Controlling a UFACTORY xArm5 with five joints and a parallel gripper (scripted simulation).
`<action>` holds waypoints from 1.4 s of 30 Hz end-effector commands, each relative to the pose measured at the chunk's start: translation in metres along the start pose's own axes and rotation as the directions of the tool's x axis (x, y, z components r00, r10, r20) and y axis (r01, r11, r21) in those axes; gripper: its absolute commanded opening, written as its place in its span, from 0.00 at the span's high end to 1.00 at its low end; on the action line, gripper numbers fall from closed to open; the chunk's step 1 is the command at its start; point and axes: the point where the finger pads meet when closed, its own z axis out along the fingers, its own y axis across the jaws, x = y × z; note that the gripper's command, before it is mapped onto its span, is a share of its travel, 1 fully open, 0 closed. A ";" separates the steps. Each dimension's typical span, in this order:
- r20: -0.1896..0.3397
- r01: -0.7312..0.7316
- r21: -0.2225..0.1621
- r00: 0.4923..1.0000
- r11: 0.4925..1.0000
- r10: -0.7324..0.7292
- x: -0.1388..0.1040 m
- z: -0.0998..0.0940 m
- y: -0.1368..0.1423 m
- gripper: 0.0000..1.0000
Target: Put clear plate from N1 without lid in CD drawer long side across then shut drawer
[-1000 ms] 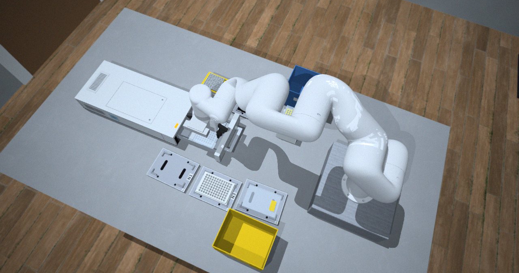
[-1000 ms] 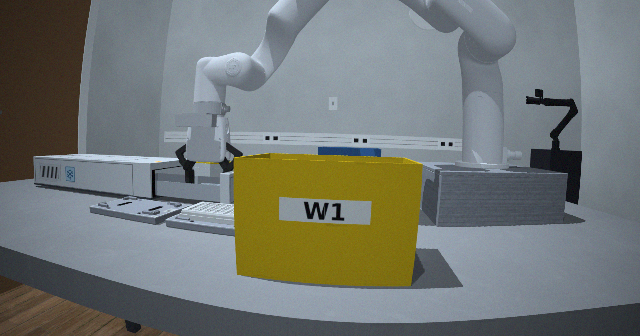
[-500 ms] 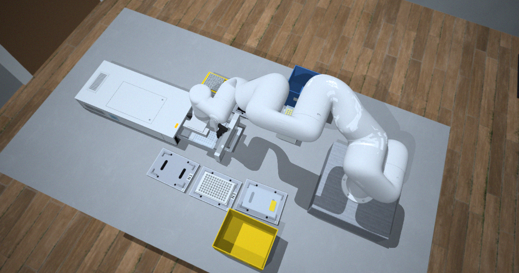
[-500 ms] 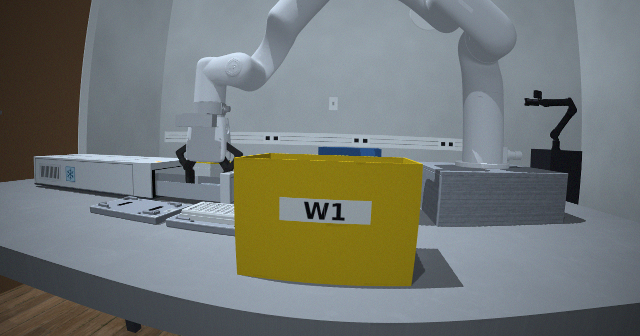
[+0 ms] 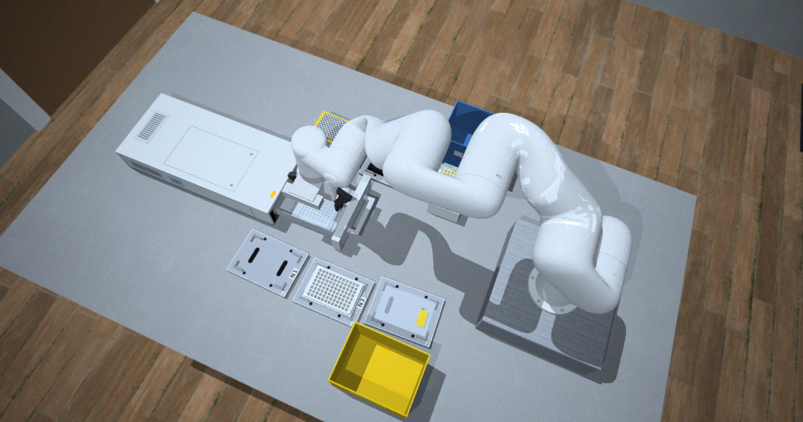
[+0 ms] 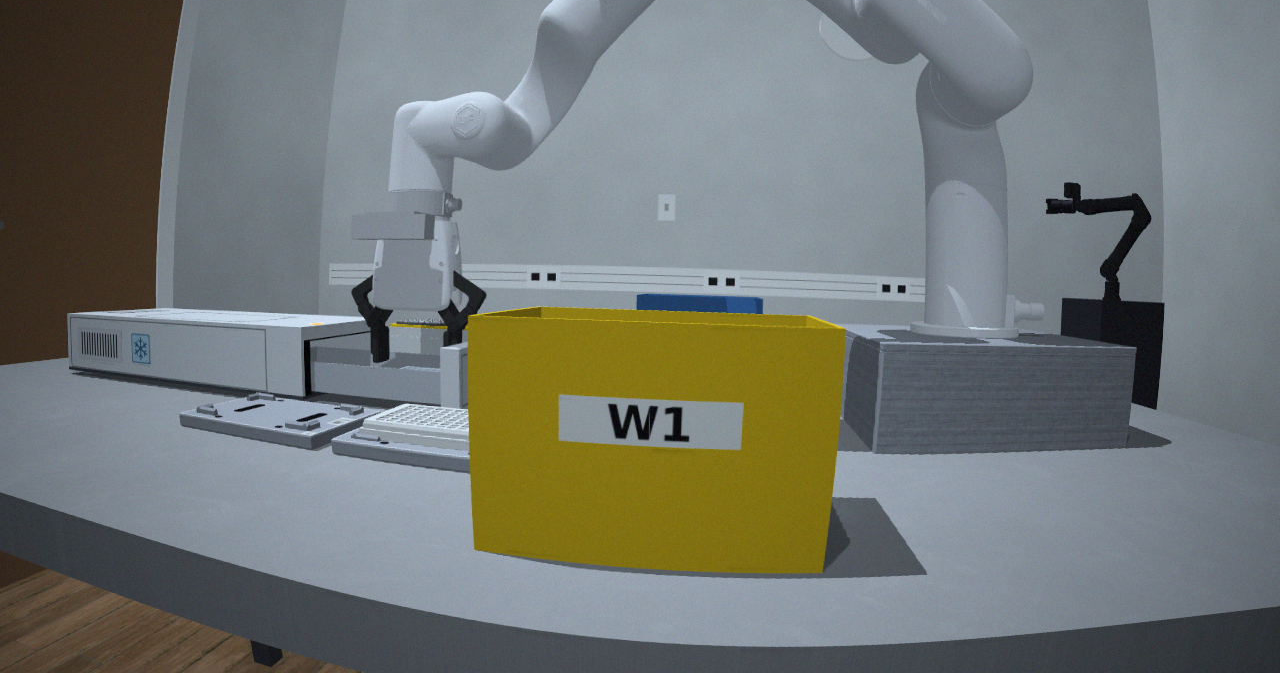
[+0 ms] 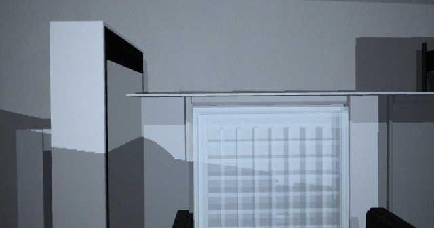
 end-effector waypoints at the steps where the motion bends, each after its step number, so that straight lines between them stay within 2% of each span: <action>1: -0.002 0.000 -0.006 1.000 1.000 0.000 0.000 -0.009 0.002 0.00; 42: -0.002 0.000 -0.006 1.000 1.000 0.000 0.000 -0.069 0.002 0.00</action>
